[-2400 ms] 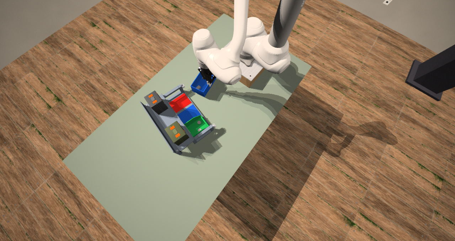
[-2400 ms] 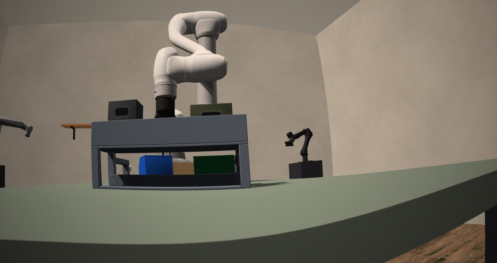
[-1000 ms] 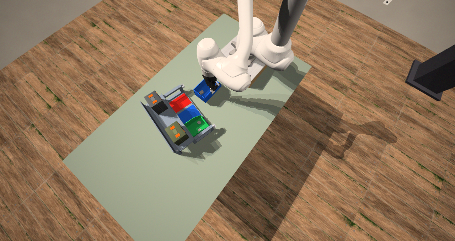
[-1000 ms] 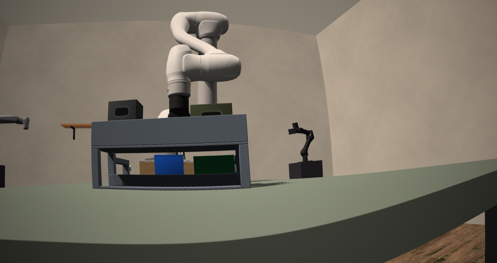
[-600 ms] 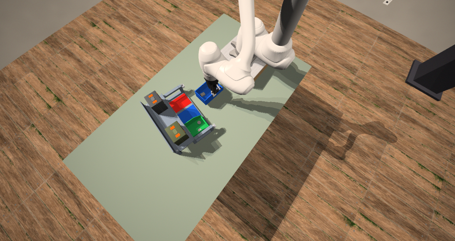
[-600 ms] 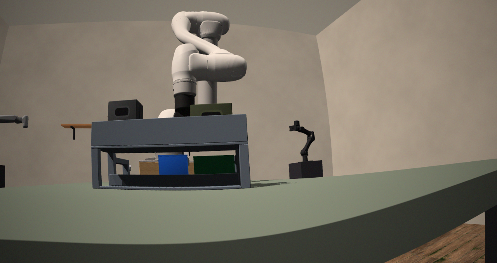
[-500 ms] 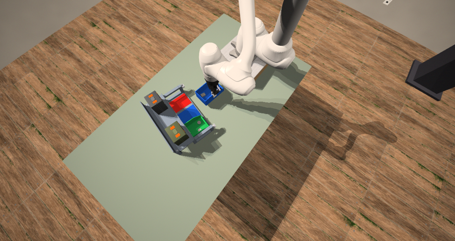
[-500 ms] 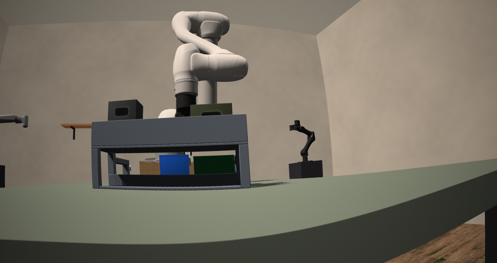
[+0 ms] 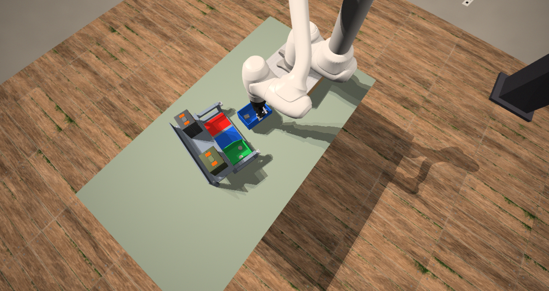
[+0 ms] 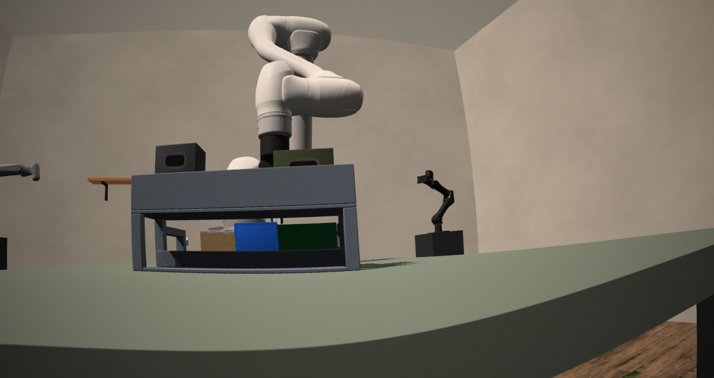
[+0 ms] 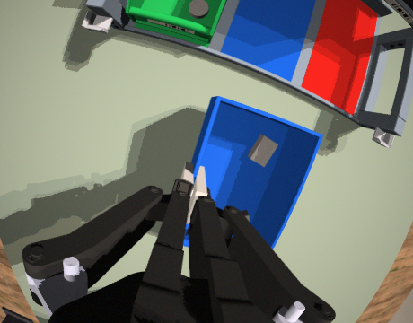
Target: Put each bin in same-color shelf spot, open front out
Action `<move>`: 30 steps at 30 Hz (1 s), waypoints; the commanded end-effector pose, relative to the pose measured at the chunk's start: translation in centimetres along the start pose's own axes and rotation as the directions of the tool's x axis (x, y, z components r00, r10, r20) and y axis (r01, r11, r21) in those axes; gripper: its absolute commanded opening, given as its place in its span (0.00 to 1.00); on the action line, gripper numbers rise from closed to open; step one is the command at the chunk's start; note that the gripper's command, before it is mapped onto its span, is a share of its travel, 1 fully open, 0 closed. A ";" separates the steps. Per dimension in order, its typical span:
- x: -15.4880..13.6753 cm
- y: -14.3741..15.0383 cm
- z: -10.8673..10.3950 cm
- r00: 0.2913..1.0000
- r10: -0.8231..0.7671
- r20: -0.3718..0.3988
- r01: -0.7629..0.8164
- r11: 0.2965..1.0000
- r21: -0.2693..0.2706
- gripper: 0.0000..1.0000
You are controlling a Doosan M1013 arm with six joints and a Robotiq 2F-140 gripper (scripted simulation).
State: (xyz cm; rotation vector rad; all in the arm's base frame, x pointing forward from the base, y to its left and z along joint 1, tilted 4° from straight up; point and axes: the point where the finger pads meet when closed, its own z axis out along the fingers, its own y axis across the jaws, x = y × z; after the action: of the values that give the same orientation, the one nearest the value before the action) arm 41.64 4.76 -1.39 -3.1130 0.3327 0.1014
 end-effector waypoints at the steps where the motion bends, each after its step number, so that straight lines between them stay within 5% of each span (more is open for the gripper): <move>1: 0.5 -0.6 -0.2 1.000 0.022 -0.001 -0.022 1.000 0.001 0.10; 30: 0.6 -1.0 -0.1 0.999 0.035 -0.001 -0.035 0.999 0.001 0.10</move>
State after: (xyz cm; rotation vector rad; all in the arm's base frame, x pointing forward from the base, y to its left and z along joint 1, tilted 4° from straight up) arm 42.01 5.42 -1.43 -3.1097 0.3762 0.1018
